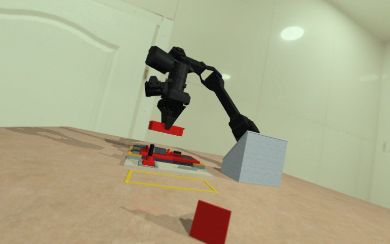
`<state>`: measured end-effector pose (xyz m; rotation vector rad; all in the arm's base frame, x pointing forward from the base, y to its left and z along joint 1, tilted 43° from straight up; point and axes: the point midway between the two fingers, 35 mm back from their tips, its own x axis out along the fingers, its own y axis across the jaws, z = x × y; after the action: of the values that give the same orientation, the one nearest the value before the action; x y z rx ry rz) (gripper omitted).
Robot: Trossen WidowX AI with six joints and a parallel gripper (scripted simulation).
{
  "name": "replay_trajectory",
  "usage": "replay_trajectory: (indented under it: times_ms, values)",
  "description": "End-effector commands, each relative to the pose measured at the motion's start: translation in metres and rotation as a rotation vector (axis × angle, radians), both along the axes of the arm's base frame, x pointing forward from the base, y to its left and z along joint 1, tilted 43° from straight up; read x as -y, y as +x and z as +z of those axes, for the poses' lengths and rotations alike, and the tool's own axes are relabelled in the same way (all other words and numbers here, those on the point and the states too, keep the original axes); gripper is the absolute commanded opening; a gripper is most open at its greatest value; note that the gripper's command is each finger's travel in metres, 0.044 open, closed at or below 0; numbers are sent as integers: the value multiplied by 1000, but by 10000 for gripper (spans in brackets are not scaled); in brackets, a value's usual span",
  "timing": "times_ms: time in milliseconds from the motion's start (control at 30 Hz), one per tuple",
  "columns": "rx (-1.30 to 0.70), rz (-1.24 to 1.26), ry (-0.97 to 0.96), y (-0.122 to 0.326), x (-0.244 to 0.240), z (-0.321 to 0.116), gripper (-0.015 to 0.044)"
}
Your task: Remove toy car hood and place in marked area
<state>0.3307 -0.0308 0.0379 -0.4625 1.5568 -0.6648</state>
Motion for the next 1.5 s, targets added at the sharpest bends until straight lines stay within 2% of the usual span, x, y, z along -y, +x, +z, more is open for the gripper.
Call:
replay_trajectory:
  times_ms: [0, 867, 1467]
  values:
    - [2, -3, 6, 4, -15, -13, 0]
    - [10, -28, -17, -4, -95, -86, 0]
    - [11, -30, -19, -5, -92, -93, 0]
